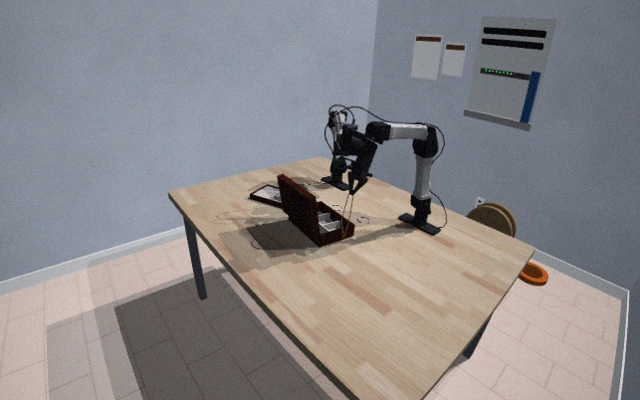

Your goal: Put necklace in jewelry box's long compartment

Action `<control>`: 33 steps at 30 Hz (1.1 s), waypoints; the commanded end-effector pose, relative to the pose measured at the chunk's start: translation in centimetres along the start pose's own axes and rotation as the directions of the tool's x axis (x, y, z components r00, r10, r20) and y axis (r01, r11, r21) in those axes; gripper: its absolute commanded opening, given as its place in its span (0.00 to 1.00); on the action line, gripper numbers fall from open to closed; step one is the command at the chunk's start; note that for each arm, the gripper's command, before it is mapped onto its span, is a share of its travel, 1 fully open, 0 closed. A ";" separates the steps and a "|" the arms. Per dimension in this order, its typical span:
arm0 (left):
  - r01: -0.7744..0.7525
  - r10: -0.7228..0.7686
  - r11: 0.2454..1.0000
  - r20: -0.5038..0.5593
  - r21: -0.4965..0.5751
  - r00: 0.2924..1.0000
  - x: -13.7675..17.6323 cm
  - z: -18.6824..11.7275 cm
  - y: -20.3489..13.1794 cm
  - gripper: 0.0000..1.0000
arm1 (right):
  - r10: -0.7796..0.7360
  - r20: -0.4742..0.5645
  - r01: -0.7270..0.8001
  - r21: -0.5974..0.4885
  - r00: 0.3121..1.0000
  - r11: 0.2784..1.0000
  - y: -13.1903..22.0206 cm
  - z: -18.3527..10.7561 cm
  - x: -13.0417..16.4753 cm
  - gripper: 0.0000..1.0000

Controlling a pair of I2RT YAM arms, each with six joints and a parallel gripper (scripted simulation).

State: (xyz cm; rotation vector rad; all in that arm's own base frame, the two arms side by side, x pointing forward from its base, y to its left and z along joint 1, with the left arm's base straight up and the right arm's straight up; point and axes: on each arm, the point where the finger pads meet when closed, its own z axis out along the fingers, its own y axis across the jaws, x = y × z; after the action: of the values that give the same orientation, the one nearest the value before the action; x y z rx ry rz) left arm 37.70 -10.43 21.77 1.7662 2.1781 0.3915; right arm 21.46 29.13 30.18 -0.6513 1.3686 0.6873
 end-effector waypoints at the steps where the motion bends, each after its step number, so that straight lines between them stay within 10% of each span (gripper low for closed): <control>1: -0.007 0.009 0.993 0.012 -0.119 1.000 -2.0 -1.2 2.2 0.00 | -0.013 -0.005 0.014 0.039 1.000 0.999 -1.2 -0.6 -1.7 1.00; 33: -0.204 0.251 0.887 0.062 -0.414 0.966 -15.2 -4.2 3.8 0.00 | -0.018 -0.061 0.028 0.167 0.998 0.986 -6.6 -7.3 -8.4 1.00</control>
State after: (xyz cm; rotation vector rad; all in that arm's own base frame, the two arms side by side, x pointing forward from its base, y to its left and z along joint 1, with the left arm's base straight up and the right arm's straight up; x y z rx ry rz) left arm 41.25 -23.91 25.94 1.8108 1.7118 0.6743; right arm 21.33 19.21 37.71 -0.5318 1.4281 0.5344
